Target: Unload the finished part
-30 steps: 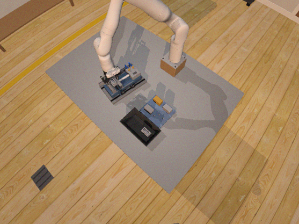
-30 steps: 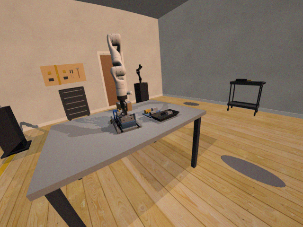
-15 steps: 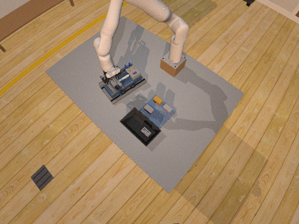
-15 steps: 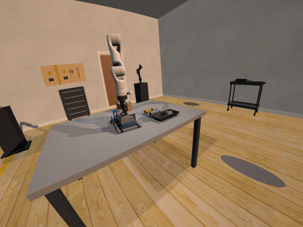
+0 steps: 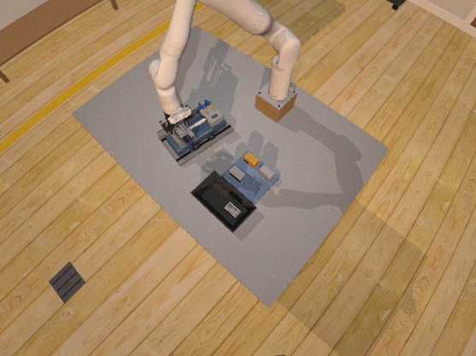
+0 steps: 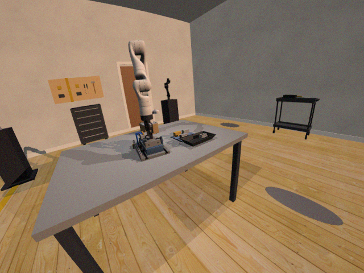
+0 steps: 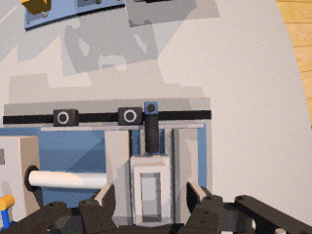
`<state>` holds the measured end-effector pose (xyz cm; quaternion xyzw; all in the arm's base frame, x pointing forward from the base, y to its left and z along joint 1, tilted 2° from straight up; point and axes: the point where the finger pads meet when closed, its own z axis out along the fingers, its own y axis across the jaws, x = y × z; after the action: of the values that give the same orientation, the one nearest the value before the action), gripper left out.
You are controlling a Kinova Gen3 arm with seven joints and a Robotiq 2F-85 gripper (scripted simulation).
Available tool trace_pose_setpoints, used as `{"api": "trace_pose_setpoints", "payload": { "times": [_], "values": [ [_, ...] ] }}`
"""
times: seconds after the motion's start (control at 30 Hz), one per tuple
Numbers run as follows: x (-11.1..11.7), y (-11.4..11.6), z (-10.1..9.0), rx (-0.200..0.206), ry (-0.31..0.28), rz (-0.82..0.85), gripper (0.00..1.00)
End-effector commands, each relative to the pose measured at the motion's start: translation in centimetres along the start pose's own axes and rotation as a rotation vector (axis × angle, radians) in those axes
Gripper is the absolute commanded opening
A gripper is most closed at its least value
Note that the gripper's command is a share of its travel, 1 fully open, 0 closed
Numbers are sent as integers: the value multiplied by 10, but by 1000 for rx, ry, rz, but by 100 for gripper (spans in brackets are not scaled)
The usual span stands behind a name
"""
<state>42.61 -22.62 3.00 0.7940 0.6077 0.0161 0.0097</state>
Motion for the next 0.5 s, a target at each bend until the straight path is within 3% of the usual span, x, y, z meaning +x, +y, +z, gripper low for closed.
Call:
{"api": "trace_pose_setpoints", "payload": {
  "times": [0.0,0.17,0.2,0.47],
  "values": [
    [0,1,-1,-2,0,0,67],
    [0,1,-1,-2,0,0,67],
    [0,1,-1,-2,0,0,0],
    [0,1,-1,-2,0,0,0]
  ]
}}
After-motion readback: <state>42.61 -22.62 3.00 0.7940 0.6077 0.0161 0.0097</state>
